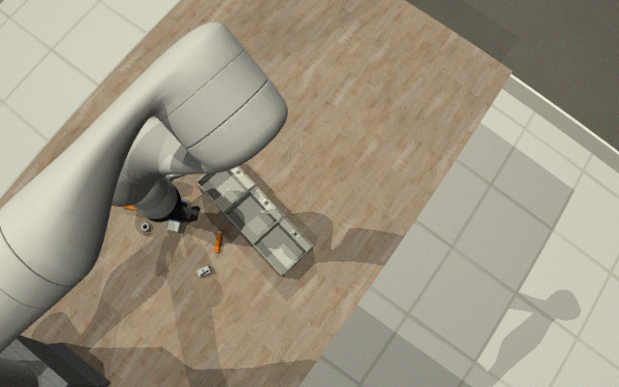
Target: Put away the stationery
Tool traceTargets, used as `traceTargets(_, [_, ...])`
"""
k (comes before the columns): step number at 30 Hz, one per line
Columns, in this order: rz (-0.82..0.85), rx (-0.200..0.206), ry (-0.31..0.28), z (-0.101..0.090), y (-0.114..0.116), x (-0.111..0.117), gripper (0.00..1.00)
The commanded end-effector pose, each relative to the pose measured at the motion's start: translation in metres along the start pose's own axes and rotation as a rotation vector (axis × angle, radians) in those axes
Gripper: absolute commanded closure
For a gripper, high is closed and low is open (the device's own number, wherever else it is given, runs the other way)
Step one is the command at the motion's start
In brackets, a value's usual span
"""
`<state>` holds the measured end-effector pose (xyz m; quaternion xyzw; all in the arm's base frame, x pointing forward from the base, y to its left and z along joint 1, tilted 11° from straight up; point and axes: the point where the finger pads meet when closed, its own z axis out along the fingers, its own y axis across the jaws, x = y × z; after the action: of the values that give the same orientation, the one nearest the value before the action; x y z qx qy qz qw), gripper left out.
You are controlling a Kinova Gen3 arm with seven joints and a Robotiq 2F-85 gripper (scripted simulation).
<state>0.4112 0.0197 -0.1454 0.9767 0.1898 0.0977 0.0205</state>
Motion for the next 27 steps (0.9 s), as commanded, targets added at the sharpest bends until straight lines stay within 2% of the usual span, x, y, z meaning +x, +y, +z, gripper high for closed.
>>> traceTargets(1, [0.000, 0.000, 0.001, 0.000, 0.000, 0.001, 0.81])
traceTargets(23, [0.000, 0.000, 0.001, 0.000, 0.000, 0.001, 0.81])
traceTargets(27, [0.000, 0.000, 0.001, -0.014, 0.000, 0.001, 0.81])
